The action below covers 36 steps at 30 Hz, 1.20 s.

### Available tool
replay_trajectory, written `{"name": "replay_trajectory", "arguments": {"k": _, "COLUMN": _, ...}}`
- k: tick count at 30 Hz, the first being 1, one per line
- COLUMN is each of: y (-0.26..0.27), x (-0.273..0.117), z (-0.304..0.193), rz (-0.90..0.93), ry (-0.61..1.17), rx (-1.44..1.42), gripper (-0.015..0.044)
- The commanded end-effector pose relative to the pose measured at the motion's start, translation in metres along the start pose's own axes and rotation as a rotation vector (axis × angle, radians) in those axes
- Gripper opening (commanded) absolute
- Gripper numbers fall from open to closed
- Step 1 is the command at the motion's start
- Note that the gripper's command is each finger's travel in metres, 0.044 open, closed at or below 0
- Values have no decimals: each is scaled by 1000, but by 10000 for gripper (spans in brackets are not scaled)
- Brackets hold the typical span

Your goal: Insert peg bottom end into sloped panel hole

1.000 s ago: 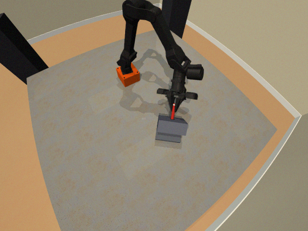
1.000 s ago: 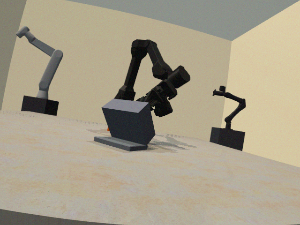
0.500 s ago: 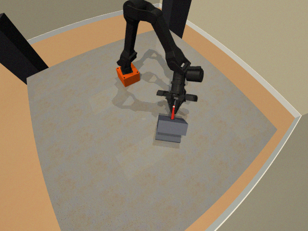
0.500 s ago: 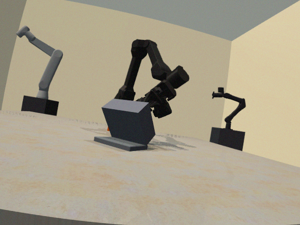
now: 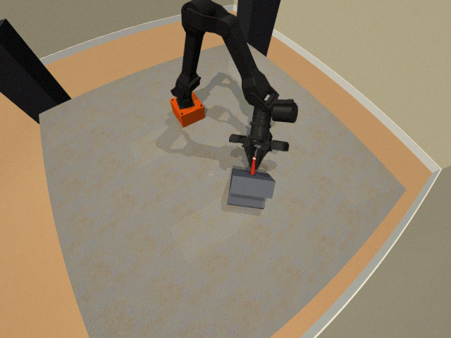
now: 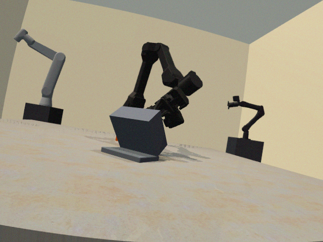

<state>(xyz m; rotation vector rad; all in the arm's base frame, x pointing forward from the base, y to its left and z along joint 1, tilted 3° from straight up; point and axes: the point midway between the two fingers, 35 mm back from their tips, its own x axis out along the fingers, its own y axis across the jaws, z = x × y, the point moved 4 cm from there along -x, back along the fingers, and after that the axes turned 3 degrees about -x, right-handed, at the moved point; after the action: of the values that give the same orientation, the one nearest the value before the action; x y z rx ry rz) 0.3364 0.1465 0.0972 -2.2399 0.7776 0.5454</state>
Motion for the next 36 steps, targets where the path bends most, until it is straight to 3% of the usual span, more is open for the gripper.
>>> {"name": "replay_trajectory", "arguments": {"k": 1, "y": 2, "x": 2, "z": 1, "rz": 3, "ry": -5, "rx": -8, "gripper": 0}}
{"name": "replay_trajectory", "arguments": {"k": 21, "y": 1, "x": 3, "z": 1, "rz": -1, "ry": 2, "rx": 1, "gripper": 0}}
{"name": "replay_trajectory", "arguments": {"k": 36, "y": 0, "x": 1, "z": 1, "rz": 0, "ry": 1, "rx": 1, "gripper": 394}}
